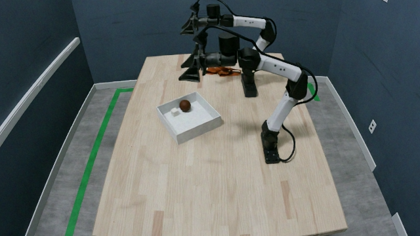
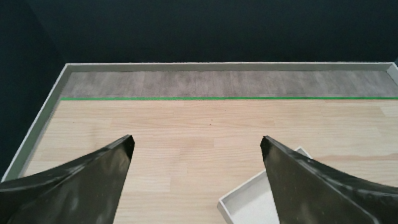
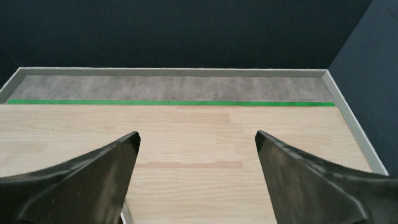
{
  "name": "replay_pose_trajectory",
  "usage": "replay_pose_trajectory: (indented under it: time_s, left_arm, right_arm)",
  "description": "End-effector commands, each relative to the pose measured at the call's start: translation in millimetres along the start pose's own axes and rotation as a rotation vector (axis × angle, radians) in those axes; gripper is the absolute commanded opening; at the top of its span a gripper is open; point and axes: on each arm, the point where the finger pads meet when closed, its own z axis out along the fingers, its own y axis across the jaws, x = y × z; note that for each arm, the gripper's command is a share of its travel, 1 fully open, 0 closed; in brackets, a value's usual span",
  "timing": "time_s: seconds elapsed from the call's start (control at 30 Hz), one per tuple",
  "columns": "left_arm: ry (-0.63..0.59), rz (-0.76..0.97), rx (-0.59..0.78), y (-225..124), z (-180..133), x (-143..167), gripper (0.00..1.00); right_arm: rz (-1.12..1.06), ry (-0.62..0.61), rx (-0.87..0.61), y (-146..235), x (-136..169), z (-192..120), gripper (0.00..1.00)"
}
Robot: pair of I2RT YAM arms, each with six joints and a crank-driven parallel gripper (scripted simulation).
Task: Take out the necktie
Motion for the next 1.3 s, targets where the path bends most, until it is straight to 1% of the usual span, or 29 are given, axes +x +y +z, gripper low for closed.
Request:
replay_pose_trajectory:
  time_s: [0.0,0.07,0.57,0.83,1.27]
  left_arm:
    - [-0.022,0.0,0.0,0.1,-2.7,-12.4,1.0]
    - [-0.022,0.0,0.0,0.1,-2.7,-12.4,1.0]
    - [-0.021,0.0,0.0,0.1,-2.7,-12.2,1.0]
    - [-0.02,0.0,0.0,0.1,-2.8,-12.0,1.0]
    - [-0.02,0.0,0.0,0.1,-2.6,-8.4,1.0]
  right_arm:
    - [0.008,-0.01,0.005,0.3,-20.8,-3.1,1.0]
    - [0.008,-0.01,0.005,0.3,-20.8,-3.1,1.0]
    - [0.008,-0.007,0.005,-0.1,-62.0,-5.2,1.0]
    - [0.008,-0.004,0.004,0.0,-67.6,-5.3,1.0]
    - [0.007,-0.001,0.003,0.2,-67.1,-5.2,1.0]
